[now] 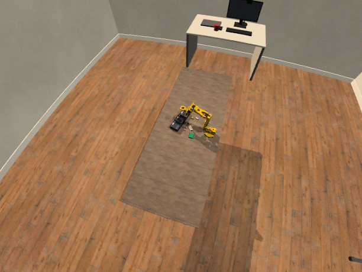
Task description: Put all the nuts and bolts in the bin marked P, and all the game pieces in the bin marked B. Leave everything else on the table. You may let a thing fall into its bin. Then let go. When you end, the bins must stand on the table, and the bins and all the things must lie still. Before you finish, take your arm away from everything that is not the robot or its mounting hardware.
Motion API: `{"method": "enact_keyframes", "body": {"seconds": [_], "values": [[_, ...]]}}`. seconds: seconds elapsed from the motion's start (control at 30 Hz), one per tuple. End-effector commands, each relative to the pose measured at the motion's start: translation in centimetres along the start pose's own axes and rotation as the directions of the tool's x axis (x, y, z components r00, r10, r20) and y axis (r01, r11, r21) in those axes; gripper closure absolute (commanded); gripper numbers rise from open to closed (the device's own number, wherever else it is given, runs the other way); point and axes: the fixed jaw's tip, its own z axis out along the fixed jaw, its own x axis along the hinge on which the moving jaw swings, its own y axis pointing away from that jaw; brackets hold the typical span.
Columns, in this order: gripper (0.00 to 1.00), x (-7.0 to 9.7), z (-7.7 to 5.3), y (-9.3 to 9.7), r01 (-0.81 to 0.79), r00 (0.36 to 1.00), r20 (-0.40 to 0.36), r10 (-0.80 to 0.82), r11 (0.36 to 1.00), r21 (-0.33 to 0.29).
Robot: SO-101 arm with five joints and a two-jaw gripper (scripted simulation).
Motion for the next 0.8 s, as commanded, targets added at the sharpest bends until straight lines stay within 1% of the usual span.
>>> {"method": "enact_keyframes", "body": {"seconds": [0.0, 0.4, 0.57, 0.63, 0.77], "values": [[0.00, -1.1, -0.7, -0.4, 0.000, 0.998, 0.065, -0.001, 1.000, 0.012], [0.00, -1.2, -0.6, -0.5, -0.002, 0.998, 0.070, 0.001, 1.000, 0.014], [0.00, -2.2, -0.1, -1.4, -0.017, 0.994, 0.104, 0.014, 0.999, 0.033], [0.00, -2.2, -0.1, -1.4, -0.017, 0.994, 0.104, 0.014, 0.999, 0.033], [0.00, -3.6, 0.6, -2.9, -0.041, 0.988, 0.154, 0.031, 0.997, 0.062]]}}
